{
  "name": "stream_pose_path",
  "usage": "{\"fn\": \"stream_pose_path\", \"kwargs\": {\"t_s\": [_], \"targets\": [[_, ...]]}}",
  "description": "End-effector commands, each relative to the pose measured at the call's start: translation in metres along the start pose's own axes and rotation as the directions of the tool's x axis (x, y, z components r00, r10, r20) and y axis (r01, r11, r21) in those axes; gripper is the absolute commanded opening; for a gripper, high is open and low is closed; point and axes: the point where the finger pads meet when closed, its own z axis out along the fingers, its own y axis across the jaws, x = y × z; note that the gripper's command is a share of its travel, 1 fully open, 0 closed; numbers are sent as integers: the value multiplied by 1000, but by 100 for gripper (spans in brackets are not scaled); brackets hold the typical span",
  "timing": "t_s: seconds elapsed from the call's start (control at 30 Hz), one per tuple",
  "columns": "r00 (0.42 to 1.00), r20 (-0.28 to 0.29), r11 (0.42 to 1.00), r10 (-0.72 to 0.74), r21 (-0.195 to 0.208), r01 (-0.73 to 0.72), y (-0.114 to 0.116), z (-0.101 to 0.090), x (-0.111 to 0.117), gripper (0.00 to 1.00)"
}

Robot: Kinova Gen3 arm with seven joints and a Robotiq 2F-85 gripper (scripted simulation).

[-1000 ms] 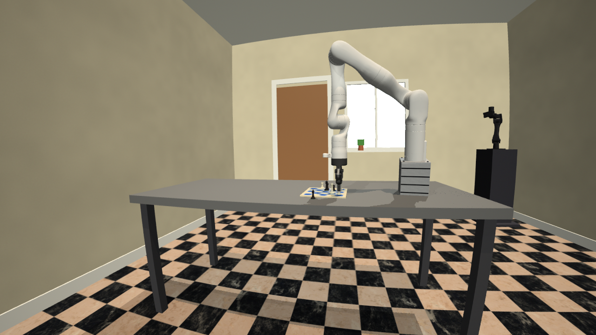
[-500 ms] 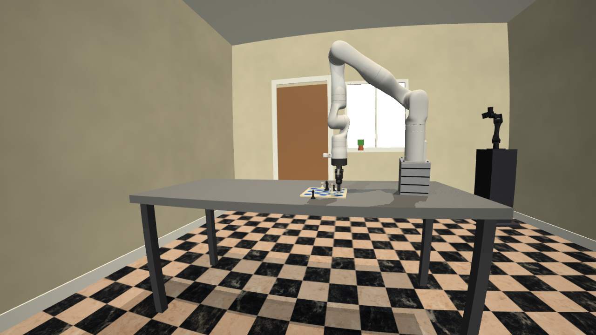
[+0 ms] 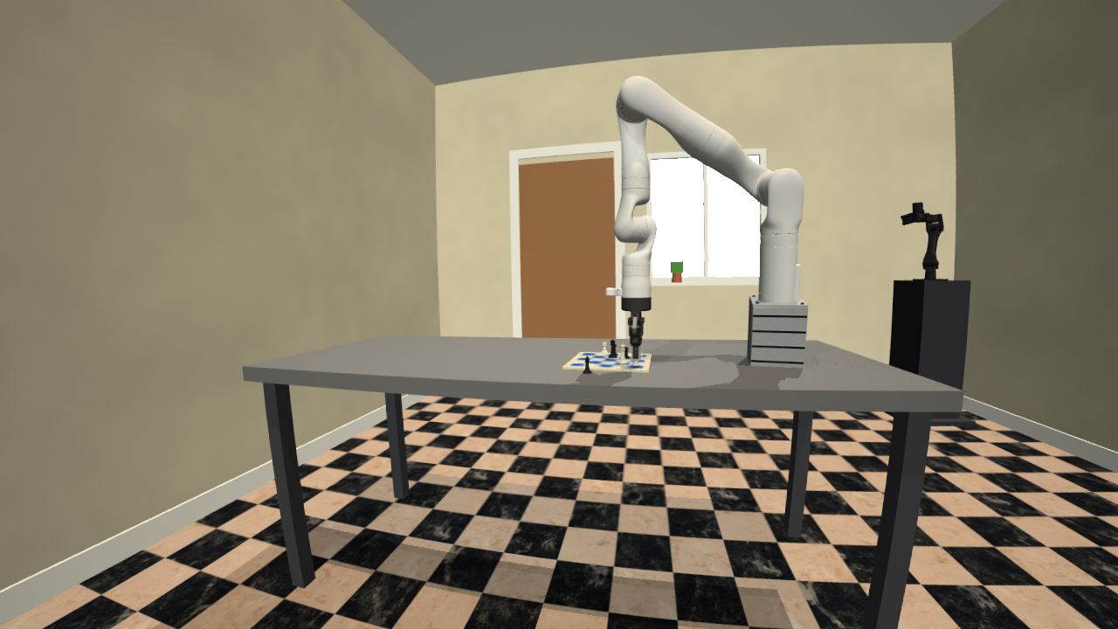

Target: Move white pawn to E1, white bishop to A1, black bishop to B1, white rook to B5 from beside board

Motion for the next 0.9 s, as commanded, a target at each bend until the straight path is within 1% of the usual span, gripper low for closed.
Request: {"fn": "stream_pose_path", "kwargs": {"t_s": [0.0,0.87], "targets": [[1000,-1,1000,0,0,0,0,-1,1,0],[1000,-1,1000,0,0,0,0,3,1,0]]}}
